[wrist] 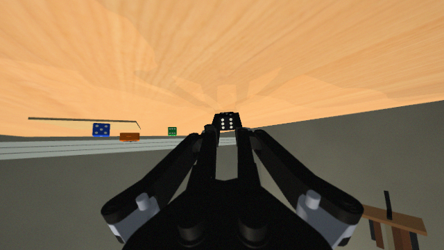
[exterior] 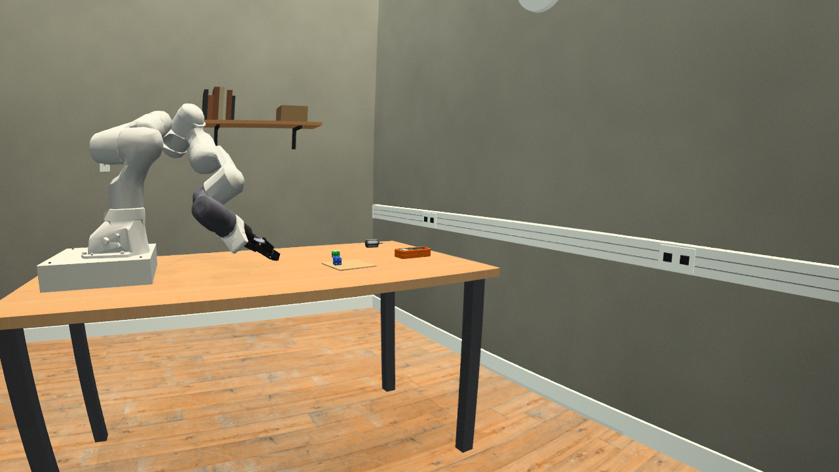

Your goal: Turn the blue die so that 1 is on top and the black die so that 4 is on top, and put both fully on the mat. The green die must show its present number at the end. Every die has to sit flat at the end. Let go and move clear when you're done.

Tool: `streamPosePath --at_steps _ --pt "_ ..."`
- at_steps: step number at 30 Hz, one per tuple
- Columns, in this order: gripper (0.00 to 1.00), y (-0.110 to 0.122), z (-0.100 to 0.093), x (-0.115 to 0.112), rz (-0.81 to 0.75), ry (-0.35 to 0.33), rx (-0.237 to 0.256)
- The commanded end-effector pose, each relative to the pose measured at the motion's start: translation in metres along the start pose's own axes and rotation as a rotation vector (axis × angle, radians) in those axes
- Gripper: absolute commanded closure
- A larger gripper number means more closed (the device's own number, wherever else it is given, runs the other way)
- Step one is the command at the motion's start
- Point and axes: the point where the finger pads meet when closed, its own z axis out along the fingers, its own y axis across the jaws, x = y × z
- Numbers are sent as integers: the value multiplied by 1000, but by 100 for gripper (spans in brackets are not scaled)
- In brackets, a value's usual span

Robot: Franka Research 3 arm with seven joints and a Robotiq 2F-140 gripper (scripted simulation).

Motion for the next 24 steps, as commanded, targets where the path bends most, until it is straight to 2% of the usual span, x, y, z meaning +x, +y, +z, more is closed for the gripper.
streamPosePath --at_steps 1,10,17,24 --pt "79 0 1 -1 -6 -4 -2" --pt "79 0 1 -1 -6 -4 -2" --pt "72 0 1 -1 -6 -4 -2" --pt "70 0 1 -1 -6 -4 -2"
